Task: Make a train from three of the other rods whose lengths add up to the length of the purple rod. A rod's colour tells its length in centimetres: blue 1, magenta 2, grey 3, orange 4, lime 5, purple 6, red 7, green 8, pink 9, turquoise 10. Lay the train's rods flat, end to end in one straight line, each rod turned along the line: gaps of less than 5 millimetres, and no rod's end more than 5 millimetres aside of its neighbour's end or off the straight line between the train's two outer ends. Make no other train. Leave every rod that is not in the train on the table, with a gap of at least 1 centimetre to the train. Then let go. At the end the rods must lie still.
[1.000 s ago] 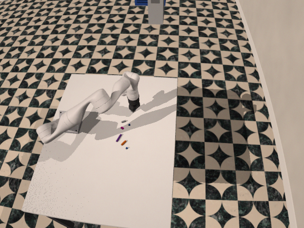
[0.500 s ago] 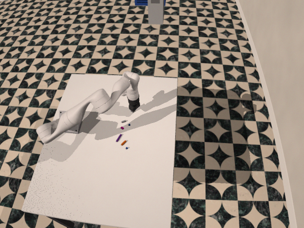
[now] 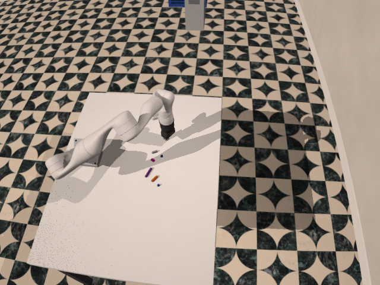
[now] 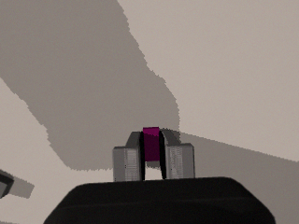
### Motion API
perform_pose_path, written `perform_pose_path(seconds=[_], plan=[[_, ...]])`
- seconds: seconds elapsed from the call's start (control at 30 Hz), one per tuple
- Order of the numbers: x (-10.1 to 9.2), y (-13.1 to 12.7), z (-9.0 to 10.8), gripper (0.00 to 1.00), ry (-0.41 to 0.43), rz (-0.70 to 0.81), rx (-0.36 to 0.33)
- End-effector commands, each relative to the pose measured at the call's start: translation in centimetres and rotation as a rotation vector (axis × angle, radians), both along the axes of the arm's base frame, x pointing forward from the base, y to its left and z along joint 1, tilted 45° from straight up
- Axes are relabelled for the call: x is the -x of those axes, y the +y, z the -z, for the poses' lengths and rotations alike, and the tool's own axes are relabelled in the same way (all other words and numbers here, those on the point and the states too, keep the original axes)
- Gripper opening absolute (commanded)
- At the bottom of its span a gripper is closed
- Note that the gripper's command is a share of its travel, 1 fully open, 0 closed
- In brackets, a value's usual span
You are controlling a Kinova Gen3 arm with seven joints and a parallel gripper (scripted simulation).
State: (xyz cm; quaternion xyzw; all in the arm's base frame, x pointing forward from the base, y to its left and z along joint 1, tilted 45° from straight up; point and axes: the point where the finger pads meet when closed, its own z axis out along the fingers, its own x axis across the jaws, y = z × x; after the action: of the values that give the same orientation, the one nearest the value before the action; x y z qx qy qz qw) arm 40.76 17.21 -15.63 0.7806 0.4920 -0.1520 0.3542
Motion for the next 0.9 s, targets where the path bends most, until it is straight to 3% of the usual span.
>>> perform_pose_path(seconds=[0.0,0.43,0.87], plan=[[0.2,1.8,-1.3,0.24,-0.006,0.002,-0.009],[1.2,6.7,-6.4,0.24,0.005,-0.004,-0.009],[1.1,7.0,-6.6,0.24,0.004,-0.004,-0.010]])
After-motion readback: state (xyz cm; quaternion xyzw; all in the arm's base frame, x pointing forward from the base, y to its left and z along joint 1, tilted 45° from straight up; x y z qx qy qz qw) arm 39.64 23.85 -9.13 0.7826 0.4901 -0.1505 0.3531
